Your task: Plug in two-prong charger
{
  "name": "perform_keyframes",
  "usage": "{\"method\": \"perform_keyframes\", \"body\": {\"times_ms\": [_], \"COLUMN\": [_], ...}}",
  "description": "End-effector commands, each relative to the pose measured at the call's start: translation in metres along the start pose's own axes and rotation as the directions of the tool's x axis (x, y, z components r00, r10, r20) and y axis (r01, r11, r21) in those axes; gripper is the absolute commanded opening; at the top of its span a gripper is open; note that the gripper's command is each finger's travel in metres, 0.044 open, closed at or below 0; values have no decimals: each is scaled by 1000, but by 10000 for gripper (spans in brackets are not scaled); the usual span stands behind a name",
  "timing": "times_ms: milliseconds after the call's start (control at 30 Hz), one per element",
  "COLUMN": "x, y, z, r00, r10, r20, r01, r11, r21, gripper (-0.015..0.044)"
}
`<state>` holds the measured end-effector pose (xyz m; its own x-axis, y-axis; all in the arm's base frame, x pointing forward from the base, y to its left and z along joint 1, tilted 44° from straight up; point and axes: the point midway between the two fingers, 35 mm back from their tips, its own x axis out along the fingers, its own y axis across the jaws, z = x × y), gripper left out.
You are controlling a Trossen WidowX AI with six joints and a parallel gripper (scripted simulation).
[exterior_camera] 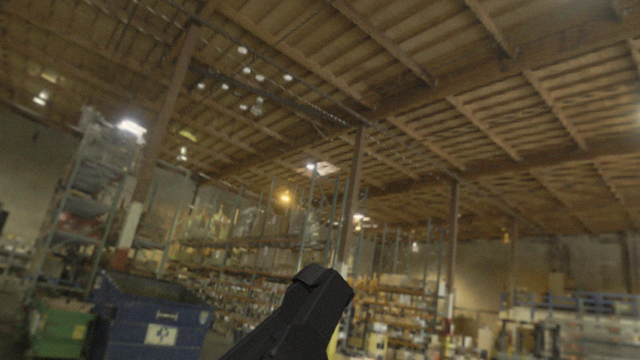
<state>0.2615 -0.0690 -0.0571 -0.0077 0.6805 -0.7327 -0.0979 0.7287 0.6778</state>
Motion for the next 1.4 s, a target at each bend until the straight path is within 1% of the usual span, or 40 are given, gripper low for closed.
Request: {"method": "perform_keyframes", "body": {"times_ms": [0, 1367], "x": [-1, -2], "y": [-1, -1], "z": [4, 11], "r00": [1000, 1000], "r10": [2, 2], "r20": [4, 4], "r01": [-2, -2], "r11": [1000, 1000], "r21": [4, 3], "gripper": [0, 0]}}
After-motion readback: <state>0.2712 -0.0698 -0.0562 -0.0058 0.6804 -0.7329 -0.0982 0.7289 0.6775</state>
